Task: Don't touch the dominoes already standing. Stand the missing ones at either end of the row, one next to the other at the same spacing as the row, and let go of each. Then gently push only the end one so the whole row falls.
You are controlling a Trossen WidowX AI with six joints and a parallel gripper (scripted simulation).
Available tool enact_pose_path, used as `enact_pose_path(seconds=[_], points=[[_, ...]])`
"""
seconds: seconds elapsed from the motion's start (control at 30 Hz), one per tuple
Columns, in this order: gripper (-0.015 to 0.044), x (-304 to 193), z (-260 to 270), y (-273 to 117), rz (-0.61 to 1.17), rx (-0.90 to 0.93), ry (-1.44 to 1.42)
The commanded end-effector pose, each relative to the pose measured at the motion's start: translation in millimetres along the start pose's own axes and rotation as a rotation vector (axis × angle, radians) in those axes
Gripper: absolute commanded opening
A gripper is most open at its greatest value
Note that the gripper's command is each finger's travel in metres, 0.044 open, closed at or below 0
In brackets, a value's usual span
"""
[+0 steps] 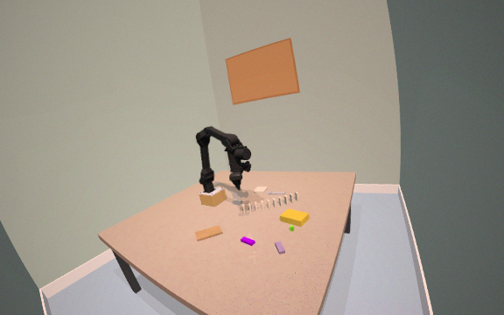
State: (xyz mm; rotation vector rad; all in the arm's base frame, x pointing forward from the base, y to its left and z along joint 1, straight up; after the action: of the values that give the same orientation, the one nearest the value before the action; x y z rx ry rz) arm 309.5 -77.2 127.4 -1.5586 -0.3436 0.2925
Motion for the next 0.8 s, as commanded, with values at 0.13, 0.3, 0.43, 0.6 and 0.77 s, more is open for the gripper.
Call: enact_pose_path(seconds=[0.13, 0.3, 0.43, 0.6, 0.77], points=[[0.023, -15.0, -3.8, 25.4, 0.007, 0.001, 0.626], [0.0099, -28.2, -5.4, 46.3, 0.008, -0.003, 1.149], [0.0, -37.7, -5.3, 59.9, 0.009, -0.006, 1.496], [0.0, -38.2, -5.3, 60.6, 0.009, -0.006, 1.513], [0.0, -38.2, -5.3, 60.6, 0.009, -0.006, 1.513]])
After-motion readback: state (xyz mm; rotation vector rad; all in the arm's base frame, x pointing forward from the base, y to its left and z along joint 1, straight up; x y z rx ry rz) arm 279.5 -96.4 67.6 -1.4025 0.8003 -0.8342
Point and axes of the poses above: the point midway between the two fingers, 35 mm back from their tips, its own y axis out along the fingers, its own z axis across the jaws, x = y × z, the point moved 1 cm from there along -y, back along the fingers, and after that the axes turned 6 degrees about y, right-handed, at the moved point
